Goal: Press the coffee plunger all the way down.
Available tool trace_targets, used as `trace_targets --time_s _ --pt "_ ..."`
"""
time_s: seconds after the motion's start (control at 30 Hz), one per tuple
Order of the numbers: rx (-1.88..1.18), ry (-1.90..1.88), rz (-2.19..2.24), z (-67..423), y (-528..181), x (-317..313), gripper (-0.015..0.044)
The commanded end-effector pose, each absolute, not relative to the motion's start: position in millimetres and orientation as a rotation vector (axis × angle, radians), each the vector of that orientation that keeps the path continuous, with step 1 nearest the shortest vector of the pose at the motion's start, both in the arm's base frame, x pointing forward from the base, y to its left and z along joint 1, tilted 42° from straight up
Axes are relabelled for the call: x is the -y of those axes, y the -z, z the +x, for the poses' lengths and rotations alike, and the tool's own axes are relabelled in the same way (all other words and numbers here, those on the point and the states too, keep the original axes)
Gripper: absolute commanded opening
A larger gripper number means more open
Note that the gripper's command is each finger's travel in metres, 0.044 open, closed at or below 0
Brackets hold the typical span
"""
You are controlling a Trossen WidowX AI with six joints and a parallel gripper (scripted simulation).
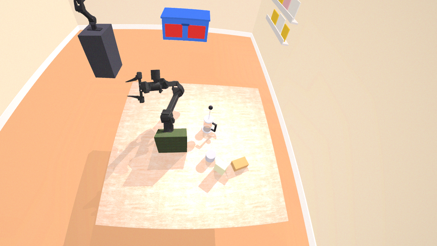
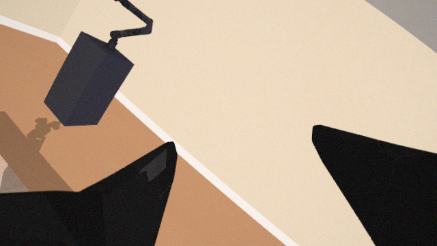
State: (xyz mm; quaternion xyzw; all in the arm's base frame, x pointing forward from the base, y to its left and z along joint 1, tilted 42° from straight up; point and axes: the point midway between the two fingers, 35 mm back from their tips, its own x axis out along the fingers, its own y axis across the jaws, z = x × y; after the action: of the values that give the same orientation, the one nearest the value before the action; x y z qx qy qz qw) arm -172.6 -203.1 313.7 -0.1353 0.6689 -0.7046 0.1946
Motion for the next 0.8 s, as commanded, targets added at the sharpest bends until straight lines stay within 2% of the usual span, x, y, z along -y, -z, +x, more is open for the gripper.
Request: trace_targets --time_s 0.0,0.17,0.43,0.6,0.77 --pt "-1.869 1.964 -0.385 -171.3 -312.8 205.4 0.0426" --pt "-1.739 1.735 -0.481 -140.6 -293.7 245.2 0.044" --pt "-1.389 1.172 -0.545 -32.5 -239.5 300.1 0.044" --pt "-1.179 0.831 -0.48 44.0 -209.1 297.3 0.044" --pt "-0.982 0.492 -0.349 116.6 -187.1 267.9 0.044"
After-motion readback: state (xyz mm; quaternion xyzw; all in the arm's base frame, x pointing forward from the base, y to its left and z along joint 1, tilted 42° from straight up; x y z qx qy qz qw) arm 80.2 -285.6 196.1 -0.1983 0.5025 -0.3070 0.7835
